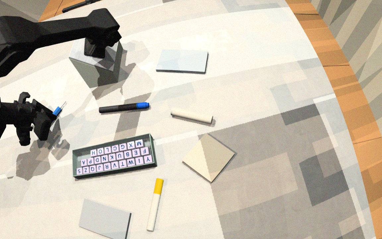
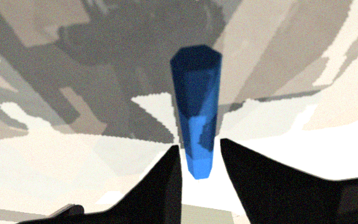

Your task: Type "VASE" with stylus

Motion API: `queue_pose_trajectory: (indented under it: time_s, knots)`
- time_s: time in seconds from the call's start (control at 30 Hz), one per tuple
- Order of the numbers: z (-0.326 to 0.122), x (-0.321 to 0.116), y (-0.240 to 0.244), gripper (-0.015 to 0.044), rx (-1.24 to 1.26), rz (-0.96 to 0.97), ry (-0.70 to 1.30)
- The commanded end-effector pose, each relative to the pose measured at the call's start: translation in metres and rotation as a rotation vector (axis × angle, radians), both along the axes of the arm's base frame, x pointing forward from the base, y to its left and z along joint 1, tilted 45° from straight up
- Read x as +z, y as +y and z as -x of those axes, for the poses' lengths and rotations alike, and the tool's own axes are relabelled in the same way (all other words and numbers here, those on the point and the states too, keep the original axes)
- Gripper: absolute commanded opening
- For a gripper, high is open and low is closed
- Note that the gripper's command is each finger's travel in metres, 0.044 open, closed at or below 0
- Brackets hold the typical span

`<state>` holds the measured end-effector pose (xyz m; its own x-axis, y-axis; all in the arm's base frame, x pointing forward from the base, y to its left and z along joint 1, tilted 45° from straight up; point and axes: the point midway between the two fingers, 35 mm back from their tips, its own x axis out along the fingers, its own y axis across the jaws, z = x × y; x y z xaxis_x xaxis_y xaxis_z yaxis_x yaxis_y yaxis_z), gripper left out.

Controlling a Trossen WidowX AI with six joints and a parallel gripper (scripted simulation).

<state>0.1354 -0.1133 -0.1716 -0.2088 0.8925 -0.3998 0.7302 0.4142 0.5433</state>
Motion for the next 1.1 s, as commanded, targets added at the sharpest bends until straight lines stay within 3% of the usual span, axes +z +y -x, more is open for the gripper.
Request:
queue_pose_trajectory:
  time_s: [0.0,0.13,0.87,1.07]
  knots:
    - [0.000,0.000,0.000,0.0045,0.000,0.000,0.000]
    - [0.000,0.000,0.000,0.0000,0.000,0.000,0.000]
    - [0.007,0.036,-0.035,0.0000,-0.001,0.001,0.001]
    - [-0.002,0.039,-0.035,0.0000,0.012,0.094,0.013]
